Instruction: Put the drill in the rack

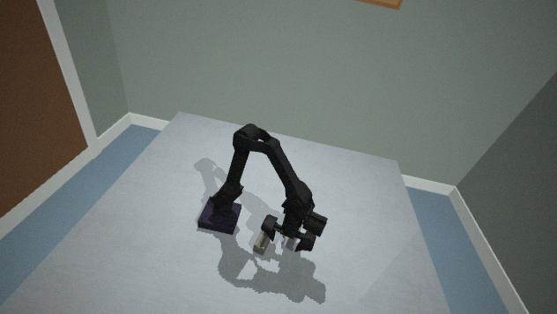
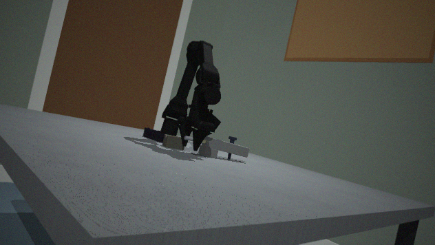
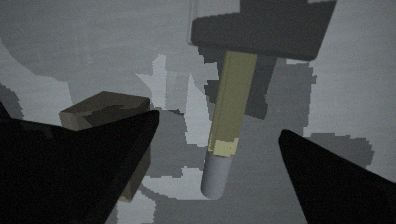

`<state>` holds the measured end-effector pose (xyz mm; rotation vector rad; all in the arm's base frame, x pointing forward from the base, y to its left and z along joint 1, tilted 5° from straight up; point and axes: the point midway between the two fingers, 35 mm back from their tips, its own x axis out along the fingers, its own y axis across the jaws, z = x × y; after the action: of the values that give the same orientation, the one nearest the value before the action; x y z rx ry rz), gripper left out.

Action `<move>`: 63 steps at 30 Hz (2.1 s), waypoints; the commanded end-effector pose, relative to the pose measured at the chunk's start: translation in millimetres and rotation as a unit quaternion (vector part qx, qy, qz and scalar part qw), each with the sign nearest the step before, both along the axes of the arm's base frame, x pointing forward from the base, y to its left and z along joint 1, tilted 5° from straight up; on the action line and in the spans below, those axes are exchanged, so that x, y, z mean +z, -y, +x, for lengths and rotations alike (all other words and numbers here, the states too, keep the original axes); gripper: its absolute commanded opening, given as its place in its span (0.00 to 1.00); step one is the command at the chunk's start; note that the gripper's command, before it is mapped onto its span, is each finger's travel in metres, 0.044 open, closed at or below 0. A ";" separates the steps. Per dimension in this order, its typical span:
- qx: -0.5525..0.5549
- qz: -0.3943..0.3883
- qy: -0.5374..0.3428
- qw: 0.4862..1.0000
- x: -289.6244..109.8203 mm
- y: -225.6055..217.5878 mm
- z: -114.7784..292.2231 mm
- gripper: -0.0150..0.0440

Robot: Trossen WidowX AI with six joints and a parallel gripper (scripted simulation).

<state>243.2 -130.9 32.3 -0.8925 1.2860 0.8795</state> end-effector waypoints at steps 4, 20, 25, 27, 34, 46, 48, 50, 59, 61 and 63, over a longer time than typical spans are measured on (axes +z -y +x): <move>0.000 0.000 0.000 1.000 0.1 0.4 -0.1 0.73; 0.000 0.001 0.000 1.000 1.1 0.3 -0.3 0.25; -0.001 0.002 0.000 1.000 2.3 0.2 -0.7 0.25; -0.001 0.002 0.000 1.000 2.5 0.2 -0.8 0.25; -0.001 0.002 0.000 1.000 2.9 0.2 -0.9 0.25; -0.001 0.002 0.000 1.000 3.6 0.2 -0.9 0.25; -0.001 0.002 0.000 1.000 3.7 0.2 -0.9 0.25; -0.001 0.002 0.000 1.000 3.8 0.2 -0.9 0.25; -0.001 0.002 0.000 1.000 4.2 0.1 -0.8 0.25; -0.001 0.002 0.000 1.000 4.3 0.1 -0.8 0.25; -0.001 0.002 0.000 1.000 4.3 0.1 -0.8 0.25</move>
<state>241.9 -131.3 34.8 -0.8859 1.2894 0.8798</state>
